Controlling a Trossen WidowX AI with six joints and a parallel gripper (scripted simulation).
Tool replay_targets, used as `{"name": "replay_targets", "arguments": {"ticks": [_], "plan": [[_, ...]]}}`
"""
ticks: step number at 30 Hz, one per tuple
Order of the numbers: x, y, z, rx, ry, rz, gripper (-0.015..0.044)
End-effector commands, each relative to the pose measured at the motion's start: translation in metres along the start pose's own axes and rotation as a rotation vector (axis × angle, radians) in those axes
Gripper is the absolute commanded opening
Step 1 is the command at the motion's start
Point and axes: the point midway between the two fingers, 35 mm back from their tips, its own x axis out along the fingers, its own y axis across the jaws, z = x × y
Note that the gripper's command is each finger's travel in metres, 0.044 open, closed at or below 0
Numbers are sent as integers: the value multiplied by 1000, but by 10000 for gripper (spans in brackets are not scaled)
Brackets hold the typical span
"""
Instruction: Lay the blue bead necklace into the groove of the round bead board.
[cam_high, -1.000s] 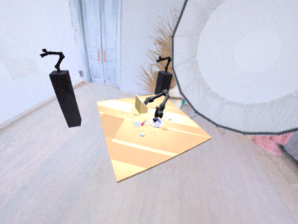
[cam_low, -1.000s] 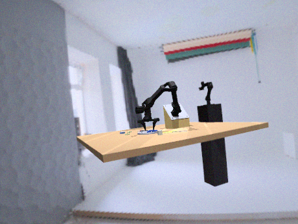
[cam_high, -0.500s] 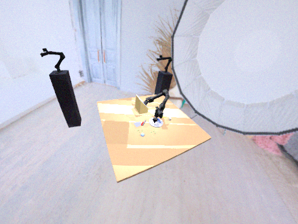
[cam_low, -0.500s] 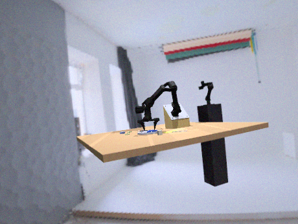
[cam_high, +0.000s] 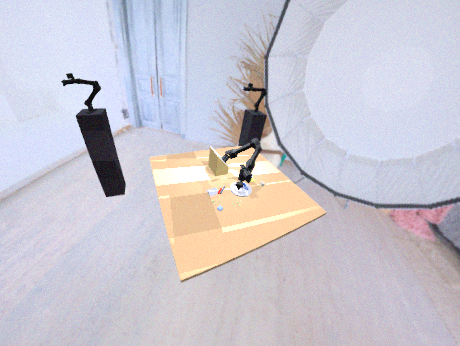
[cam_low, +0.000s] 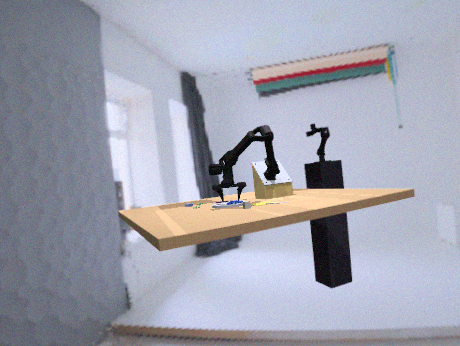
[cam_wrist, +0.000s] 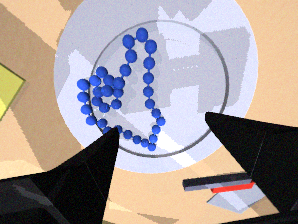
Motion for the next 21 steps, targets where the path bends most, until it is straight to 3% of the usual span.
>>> {"name": "replay_targets", "arguments": {"ticks": [1, 16, 21], "plan": [[0, 0, 0, -2, -1, 2, 440], [0, 1, 0, 14, -1, 2, 433], [-7, 7, -1, 453, 0, 2, 400]]}}
